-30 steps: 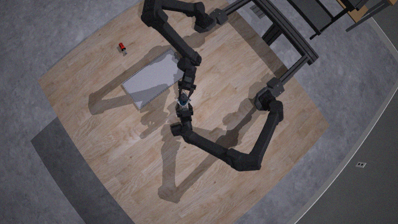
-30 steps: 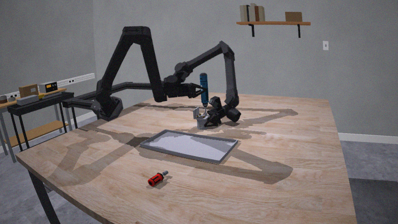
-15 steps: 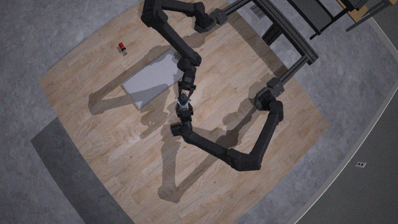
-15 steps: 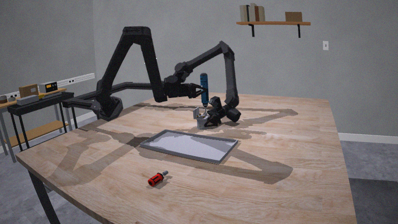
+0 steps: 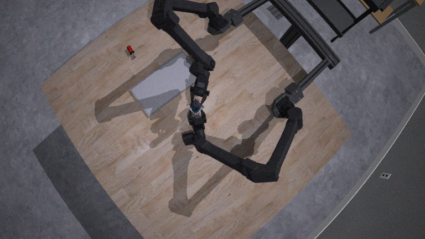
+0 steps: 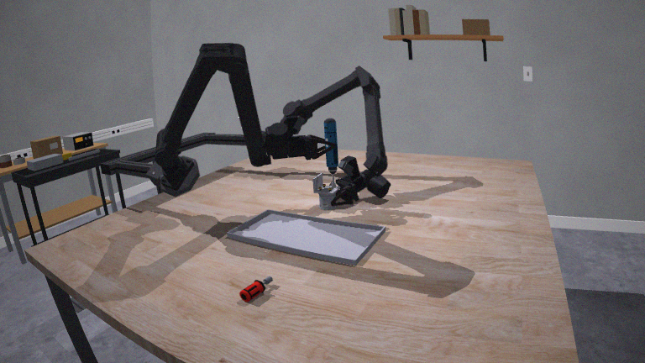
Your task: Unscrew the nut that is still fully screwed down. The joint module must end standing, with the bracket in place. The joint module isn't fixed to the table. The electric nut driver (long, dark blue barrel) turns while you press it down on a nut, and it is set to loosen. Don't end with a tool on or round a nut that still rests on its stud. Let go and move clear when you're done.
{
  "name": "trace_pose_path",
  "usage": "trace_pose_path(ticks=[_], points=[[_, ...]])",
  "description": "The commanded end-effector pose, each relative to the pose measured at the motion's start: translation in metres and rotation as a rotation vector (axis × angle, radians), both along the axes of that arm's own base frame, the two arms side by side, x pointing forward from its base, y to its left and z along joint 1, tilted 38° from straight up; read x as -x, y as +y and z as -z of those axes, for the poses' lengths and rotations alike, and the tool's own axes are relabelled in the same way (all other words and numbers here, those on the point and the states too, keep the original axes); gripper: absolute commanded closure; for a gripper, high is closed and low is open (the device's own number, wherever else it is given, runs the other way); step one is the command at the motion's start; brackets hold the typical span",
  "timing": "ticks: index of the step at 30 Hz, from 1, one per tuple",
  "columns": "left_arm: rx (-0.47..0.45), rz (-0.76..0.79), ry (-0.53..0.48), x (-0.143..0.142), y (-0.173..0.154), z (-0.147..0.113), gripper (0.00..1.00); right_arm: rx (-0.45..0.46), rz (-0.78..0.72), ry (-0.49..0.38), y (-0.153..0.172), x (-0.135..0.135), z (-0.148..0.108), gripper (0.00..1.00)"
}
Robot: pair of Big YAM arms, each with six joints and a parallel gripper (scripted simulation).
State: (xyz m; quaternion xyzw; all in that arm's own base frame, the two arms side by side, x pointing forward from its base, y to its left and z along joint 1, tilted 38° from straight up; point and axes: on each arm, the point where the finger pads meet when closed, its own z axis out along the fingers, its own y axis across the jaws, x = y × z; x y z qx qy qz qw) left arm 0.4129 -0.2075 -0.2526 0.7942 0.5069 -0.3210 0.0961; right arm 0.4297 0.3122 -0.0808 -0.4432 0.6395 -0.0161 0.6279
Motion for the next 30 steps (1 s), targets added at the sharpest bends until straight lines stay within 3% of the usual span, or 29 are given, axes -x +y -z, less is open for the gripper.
trace_pose_path(ticks=[1, 30], points=[[0.003, 0.035, -0.008, 0.005, -0.016, -0.002, 0.41, -0.011, 0.012, -0.041, -0.001, -0.014, -0.004, 0.58], [0.003, 0.035, -0.008, 0.005, -0.016, -0.002, 0.41, -0.030, -0.006, -0.067, 0.013, -0.013, -0.023, 0.58]])
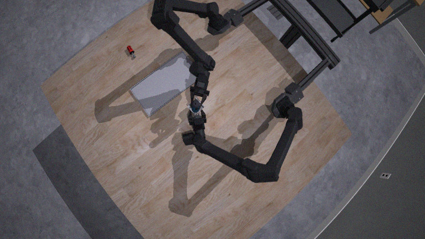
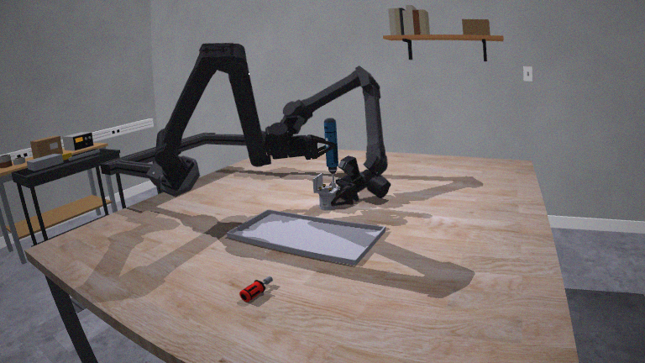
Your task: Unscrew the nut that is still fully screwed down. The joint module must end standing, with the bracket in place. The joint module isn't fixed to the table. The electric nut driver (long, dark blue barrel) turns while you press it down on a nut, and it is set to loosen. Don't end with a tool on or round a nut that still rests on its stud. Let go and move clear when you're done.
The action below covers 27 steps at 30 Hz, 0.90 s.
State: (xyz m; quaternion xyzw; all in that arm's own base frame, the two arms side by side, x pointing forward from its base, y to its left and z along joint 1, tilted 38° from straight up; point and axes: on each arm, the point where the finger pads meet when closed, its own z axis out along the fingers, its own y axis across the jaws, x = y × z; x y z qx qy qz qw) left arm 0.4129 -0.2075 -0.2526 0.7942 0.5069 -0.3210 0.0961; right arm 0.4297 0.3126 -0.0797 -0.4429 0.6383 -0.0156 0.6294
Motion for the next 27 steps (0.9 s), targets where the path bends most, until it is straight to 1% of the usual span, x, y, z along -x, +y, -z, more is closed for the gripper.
trace_pose_path(ticks=[1, 5, 6, 13, 19, 27], points=[[0.003, 0.035, -0.008, 0.005, -0.016, -0.002, 0.41, -0.026, -0.004, -0.062, 0.012, -0.012, -0.020, 0.58], [0.003, 0.035, -0.008, 0.005, -0.016, -0.002, 0.41, -0.024, -0.004, -0.059, 0.012, -0.012, -0.019, 0.58], [0.003, 0.035, -0.008, 0.005, -0.016, -0.002, 0.41, -0.026, -0.008, -0.061, 0.015, -0.011, -0.022, 0.58], [0.003, 0.035, -0.008, 0.005, -0.016, -0.002, 0.41, -0.014, -0.021, -0.045, 0.022, -0.006, -0.020, 0.58], [0.003, 0.035, -0.008, 0.005, -0.016, -0.002, 0.41, -0.021, -0.023, -0.053, 0.023, -0.006, -0.024, 0.58], [0.003, 0.035, -0.008, 0.005, -0.016, -0.002, 0.41, -0.014, -0.022, -0.044, 0.024, -0.004, -0.023, 0.58]])
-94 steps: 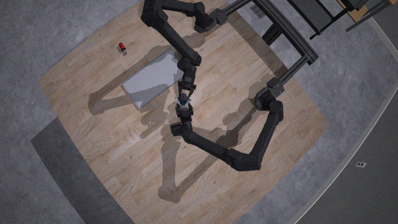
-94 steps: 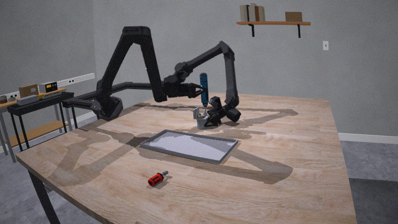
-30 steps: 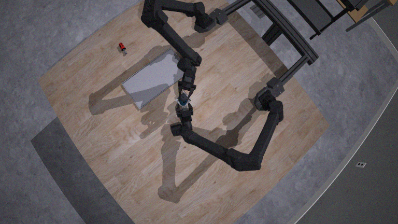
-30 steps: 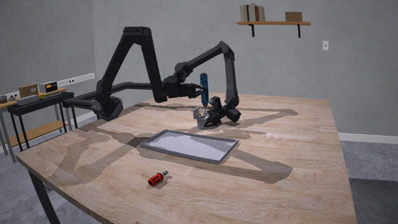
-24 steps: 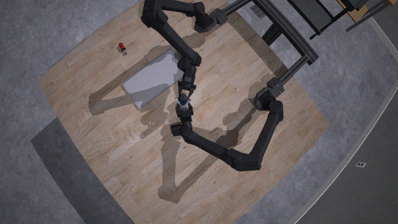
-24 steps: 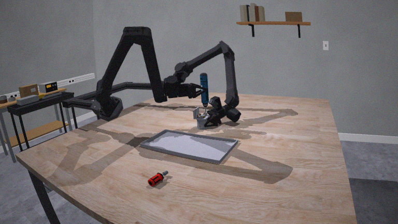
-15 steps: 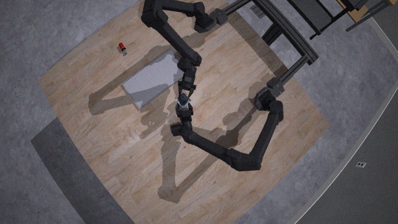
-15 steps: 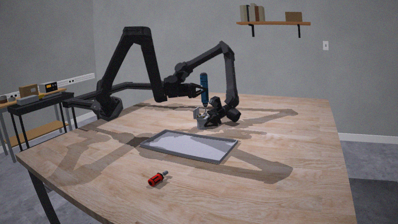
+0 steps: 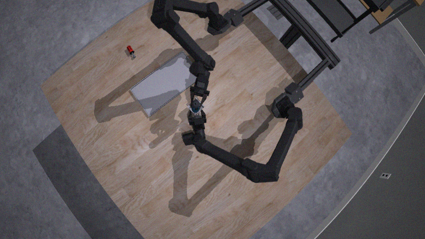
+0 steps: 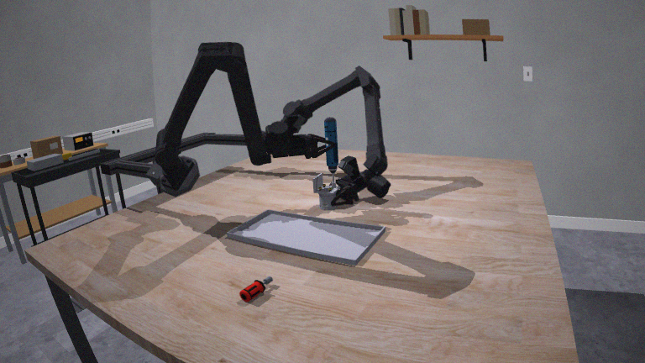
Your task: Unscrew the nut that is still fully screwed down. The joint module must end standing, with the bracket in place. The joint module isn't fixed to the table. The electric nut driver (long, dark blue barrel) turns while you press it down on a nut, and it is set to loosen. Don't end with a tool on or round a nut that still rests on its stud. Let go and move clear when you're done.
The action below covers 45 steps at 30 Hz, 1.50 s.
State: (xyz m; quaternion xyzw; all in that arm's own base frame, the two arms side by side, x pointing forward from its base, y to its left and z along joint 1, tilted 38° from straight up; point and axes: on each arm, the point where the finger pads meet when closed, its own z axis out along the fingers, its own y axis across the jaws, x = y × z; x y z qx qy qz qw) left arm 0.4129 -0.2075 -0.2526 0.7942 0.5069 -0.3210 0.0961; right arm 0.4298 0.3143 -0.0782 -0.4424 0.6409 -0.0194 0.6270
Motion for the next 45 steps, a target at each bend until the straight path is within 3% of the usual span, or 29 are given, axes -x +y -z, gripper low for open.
trace_pose_path(ticks=[1, 45], points=[[0.003, 0.035, -0.008, 0.005, -0.016, -0.002, 0.41, -0.020, -0.030, -0.046, 0.022, -0.004, -0.022, 0.58], [0.003, 0.035, -0.008, 0.005, -0.016, -0.002, 0.41, -0.032, -0.029, -0.033, 0.029, 0.003, -0.033, 0.58]])
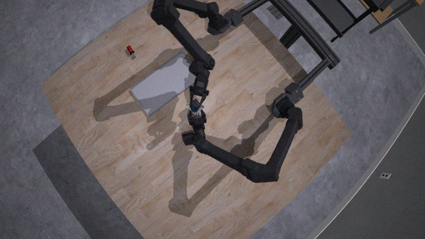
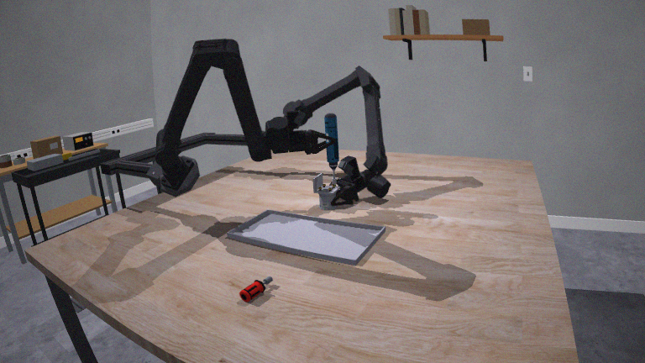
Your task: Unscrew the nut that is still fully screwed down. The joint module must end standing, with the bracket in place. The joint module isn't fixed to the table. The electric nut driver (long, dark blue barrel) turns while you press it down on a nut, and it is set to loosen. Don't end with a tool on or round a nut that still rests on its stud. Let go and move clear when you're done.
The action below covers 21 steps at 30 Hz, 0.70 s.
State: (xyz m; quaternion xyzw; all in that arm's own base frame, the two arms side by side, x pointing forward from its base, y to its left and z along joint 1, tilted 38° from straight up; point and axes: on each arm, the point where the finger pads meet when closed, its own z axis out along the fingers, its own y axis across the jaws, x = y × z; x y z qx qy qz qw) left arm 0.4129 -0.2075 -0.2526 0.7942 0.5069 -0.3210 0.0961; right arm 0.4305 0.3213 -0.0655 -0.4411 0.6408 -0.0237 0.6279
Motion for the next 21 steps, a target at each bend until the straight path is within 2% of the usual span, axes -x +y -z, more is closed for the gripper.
trace_pose_path(ticks=[1, 21], points=[[0.003, 0.035, -0.008, 0.0053, -0.0157, -0.0016, 0.41, -0.035, -0.036, -0.028, 0.0215, 0.0033, -0.0206, 0.58], [0.003, 0.035, -0.008, 0.0053, -0.0157, -0.0016, 0.41, -0.035, -0.034, -0.021, 0.0248, 0.0058, -0.0251, 0.58]])
